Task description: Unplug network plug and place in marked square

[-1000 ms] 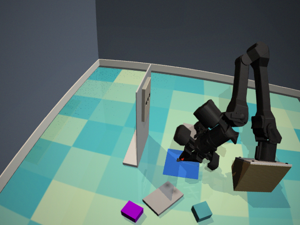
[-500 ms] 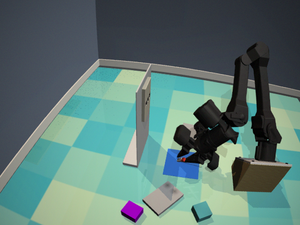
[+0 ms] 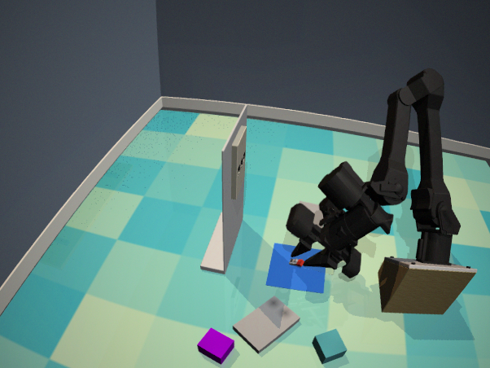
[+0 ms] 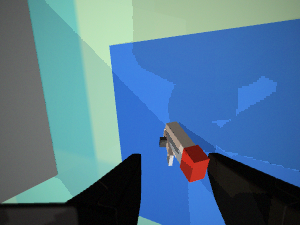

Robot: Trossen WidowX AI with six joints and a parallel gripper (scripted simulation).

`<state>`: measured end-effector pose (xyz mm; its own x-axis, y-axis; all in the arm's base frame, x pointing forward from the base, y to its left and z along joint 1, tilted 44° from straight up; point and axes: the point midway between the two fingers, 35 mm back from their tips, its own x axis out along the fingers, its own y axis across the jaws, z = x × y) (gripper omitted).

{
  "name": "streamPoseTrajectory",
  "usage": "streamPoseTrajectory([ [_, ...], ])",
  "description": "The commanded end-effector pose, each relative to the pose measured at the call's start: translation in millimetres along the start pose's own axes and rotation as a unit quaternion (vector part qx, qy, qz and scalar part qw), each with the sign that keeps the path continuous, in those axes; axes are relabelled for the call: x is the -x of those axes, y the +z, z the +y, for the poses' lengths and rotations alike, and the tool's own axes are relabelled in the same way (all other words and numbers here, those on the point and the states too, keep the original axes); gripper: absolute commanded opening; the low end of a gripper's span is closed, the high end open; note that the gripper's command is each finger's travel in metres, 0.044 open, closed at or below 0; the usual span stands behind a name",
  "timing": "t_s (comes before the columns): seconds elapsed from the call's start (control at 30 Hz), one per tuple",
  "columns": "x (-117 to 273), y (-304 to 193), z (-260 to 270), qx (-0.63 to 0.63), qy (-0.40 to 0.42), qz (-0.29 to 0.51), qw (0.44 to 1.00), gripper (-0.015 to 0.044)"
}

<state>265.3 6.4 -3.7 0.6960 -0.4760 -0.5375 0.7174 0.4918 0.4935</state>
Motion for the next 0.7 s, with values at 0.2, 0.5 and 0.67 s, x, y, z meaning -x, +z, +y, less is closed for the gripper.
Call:
streamPoseTrajectory([
  [0.2, 9.0, 0.3, 0.6, -0.003, 0.001, -0.002, 1.0, 0.0156],
  [0.5, 17.1, -0.3, -0.1, -0.002, 0.0, -0.001, 1.0, 0.0156],
  [0.67, 20.2, -0.6, 0.0, -0.002, 0.0, -0.001, 1.0, 0.0156],
])
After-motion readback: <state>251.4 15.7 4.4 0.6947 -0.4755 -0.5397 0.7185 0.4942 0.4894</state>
